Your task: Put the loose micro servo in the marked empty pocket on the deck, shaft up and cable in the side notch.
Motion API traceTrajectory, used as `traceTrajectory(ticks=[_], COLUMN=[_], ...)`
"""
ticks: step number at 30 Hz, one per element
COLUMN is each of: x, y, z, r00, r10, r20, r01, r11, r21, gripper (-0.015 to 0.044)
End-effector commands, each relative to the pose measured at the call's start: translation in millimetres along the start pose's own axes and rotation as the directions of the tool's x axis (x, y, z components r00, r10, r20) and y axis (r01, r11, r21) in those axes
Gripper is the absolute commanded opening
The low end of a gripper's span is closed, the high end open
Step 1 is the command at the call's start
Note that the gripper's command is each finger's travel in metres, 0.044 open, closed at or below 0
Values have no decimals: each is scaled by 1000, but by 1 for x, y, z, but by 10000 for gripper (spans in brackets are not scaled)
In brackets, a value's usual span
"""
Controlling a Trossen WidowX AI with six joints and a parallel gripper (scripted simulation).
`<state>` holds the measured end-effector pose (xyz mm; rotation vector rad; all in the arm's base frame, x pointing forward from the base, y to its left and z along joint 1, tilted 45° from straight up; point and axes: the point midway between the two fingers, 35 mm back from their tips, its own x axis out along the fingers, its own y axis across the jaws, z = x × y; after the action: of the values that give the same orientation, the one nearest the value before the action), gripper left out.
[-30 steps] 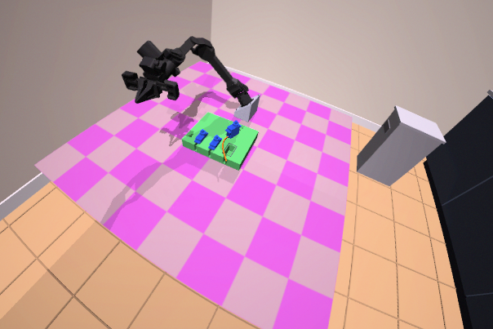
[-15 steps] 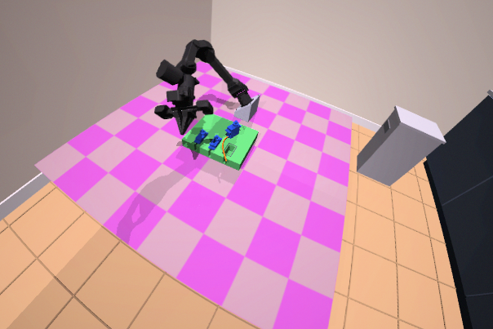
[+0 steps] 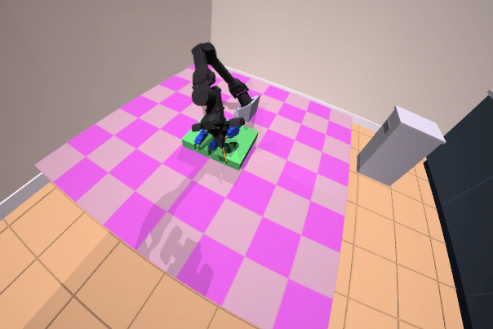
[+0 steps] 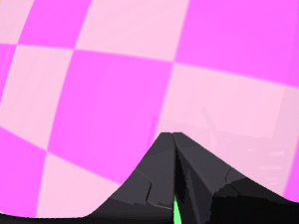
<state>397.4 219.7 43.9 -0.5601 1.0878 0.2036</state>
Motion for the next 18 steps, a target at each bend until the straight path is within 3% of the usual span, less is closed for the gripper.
traceTrajectory(ticks=[1,10,18], x=[11,23,19], y=[13,31,34], z=[-32,-104,-158], r00=[992,915,792], r10=[-41,-193,-377], r20=[-116,-355,-480], r01=[45,226,429], r11=[999,973,903], r21=[29,53,-1], gripper=[0,0,0])
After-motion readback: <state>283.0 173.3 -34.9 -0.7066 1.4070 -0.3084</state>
